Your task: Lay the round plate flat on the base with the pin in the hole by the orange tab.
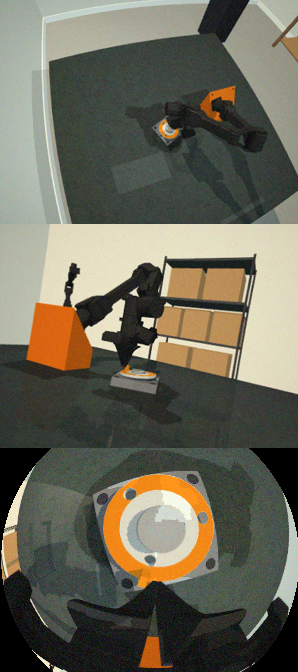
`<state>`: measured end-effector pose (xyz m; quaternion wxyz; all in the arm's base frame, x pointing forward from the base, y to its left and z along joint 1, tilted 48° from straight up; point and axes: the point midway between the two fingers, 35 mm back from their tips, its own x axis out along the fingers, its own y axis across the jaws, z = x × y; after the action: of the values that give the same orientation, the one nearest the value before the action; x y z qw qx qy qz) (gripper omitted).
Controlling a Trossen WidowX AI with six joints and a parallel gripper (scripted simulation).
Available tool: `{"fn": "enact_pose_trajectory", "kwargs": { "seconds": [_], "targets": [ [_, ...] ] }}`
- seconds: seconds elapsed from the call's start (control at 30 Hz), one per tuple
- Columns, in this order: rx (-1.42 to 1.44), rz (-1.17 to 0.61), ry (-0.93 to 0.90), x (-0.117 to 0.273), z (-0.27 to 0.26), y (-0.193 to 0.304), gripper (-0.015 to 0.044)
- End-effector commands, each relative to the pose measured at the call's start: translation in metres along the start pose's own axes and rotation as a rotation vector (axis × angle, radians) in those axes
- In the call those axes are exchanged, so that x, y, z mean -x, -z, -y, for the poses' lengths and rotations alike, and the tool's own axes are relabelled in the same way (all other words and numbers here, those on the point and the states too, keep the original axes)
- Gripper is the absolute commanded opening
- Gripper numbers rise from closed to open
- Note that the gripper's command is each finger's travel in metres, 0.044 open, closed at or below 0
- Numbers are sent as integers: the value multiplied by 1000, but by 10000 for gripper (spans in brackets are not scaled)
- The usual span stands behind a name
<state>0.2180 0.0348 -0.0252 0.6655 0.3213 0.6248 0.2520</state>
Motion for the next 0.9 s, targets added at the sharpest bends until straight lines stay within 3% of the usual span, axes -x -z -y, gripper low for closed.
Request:
{"fn": "enact_pose_trajectory", "kwargs": {
  "seconds": [0.0, 0.87],
  "targets": [
    [-2, 0, -5, -1, -7, 2, 0],
    [-2, 0, -7, -1, -33, -10, 0]
  ]
}}
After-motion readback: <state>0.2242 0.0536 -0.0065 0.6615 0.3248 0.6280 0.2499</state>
